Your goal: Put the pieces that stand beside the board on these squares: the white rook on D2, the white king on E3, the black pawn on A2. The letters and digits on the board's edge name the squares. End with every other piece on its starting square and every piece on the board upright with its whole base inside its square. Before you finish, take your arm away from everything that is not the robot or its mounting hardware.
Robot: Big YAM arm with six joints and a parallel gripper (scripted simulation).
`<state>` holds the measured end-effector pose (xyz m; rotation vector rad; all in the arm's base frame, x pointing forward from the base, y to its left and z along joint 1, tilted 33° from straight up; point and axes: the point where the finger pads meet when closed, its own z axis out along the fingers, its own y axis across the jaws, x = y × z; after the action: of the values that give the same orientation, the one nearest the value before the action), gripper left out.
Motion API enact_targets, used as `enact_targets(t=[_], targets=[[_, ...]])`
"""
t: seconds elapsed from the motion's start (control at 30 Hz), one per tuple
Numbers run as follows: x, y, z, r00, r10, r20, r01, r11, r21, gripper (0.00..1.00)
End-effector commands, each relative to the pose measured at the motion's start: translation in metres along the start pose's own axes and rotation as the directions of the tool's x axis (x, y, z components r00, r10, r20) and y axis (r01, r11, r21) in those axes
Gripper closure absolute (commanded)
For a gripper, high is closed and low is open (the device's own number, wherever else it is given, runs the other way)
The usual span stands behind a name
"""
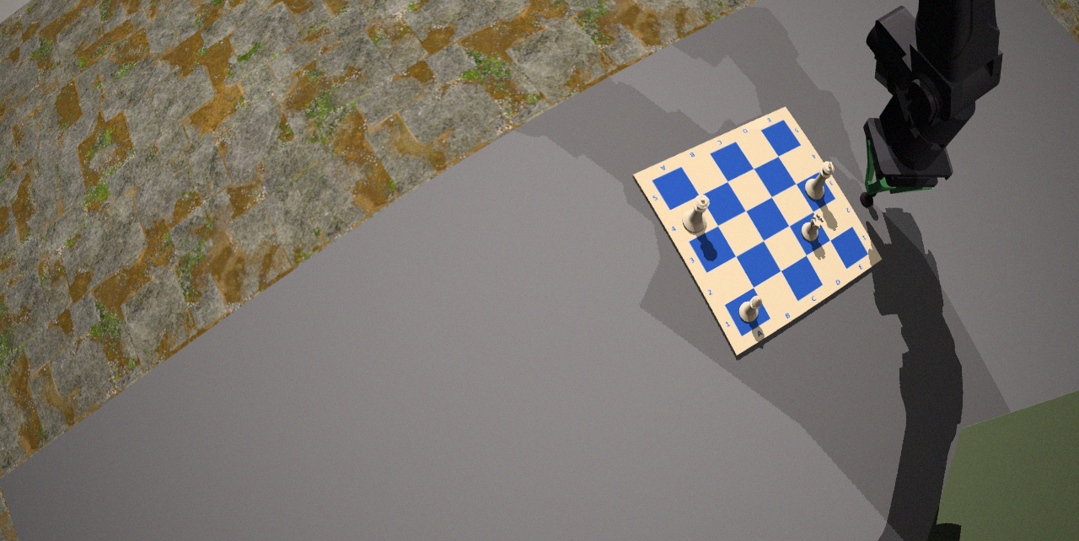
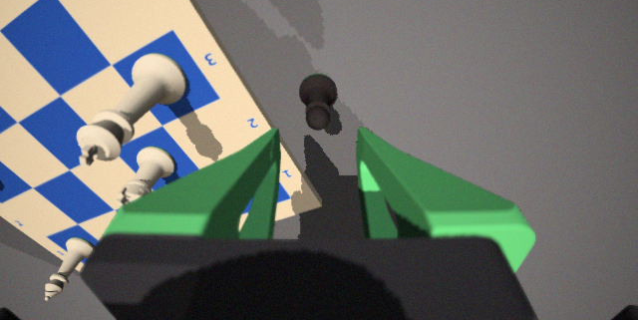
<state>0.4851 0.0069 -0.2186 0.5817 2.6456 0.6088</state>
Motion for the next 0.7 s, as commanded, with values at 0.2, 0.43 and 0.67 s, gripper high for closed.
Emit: enact_targets(t=[0.2, 0.43, 0.67], targets=[[0.003, 0.003, 0.021, 1.000, 0.004, -0.001, -0.004, 1.000, -0.002, 0.67], [0.005, 0.003, 0.030, 1.000, 0.006, -0.006, -0.006, 1.000, 0.000, 0.67], [0.006, 0.002, 0.036, 1.000, 0.007, -0.008, -0.007, 1.000, 0.001, 0.67]])
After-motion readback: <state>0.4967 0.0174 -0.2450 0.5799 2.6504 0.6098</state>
